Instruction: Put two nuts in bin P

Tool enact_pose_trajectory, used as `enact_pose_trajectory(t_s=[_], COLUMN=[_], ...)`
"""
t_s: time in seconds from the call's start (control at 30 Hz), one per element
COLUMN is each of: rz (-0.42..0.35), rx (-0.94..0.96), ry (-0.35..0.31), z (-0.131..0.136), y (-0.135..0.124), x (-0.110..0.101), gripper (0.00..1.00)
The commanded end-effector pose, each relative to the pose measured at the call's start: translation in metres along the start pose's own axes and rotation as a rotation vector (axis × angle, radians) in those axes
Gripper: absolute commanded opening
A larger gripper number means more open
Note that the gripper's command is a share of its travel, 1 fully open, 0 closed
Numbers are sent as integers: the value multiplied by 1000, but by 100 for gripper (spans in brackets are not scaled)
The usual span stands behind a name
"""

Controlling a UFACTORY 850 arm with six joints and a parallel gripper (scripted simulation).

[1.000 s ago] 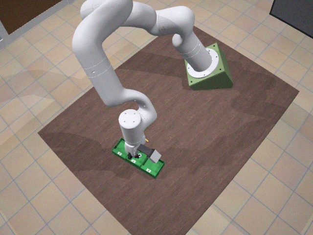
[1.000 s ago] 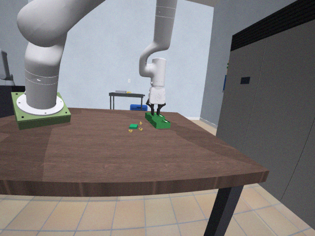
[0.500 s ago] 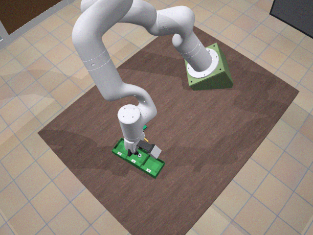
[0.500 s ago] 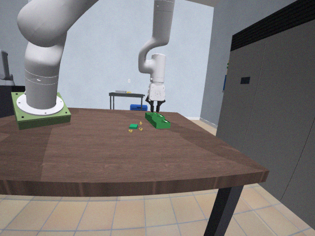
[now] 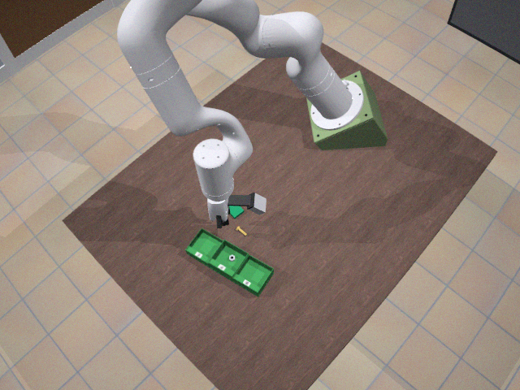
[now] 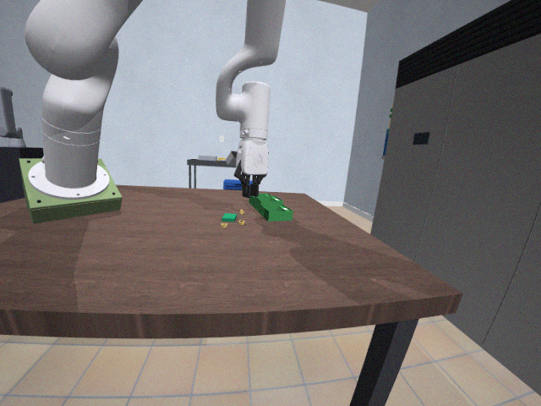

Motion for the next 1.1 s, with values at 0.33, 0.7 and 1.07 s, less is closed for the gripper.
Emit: enact_pose_trajectory(t_s=[0.33, 0.7, 1.07], rz=[11, 11, 11], rx=[-356, -356, -356], ry=[-12, -12, -12], z=[-105, -128, -123], y=[-28, -34, -33], x=[-1, -1, -1], gripper=[30, 30, 30])
Point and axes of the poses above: the point where the finger pads meet when closed, its own x axis out along the fingers, its own z axis across the jaws, y = z × x, the point moved 7 cm from there along -x, back along the fingers
